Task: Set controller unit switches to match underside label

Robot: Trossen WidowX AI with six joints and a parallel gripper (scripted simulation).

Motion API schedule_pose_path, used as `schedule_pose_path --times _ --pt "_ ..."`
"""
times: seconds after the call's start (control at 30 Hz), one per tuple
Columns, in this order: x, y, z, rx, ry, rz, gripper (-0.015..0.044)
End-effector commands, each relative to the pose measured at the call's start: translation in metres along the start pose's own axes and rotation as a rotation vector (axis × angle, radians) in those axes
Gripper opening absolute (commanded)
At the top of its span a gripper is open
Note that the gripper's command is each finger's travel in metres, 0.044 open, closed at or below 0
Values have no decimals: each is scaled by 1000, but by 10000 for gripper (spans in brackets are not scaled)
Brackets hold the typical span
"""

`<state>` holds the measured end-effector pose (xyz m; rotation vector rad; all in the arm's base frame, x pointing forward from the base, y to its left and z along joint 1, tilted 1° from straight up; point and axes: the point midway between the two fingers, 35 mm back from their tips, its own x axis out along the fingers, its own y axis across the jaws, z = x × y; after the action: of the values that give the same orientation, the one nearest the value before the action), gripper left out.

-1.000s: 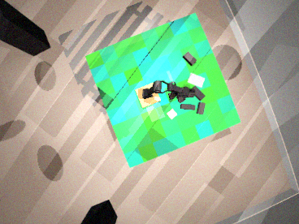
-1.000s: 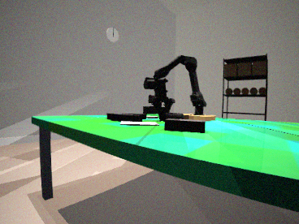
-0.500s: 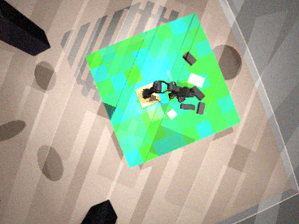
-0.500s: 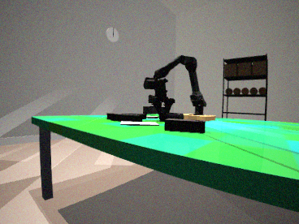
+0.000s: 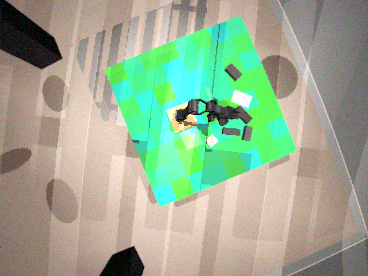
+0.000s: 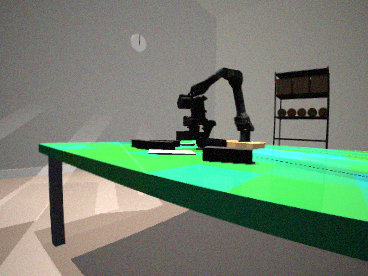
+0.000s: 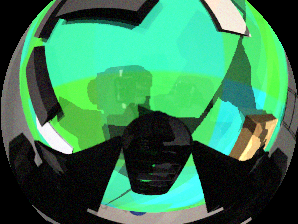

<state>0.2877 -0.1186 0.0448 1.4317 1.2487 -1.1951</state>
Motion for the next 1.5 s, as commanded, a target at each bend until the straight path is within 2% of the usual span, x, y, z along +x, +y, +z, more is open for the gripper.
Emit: schedule_pose_path --times 0.0,1.47 --pt "-5 0 -3 -1 -1 7 336" --pt "-26 0 -22 -1 -66 7 336"
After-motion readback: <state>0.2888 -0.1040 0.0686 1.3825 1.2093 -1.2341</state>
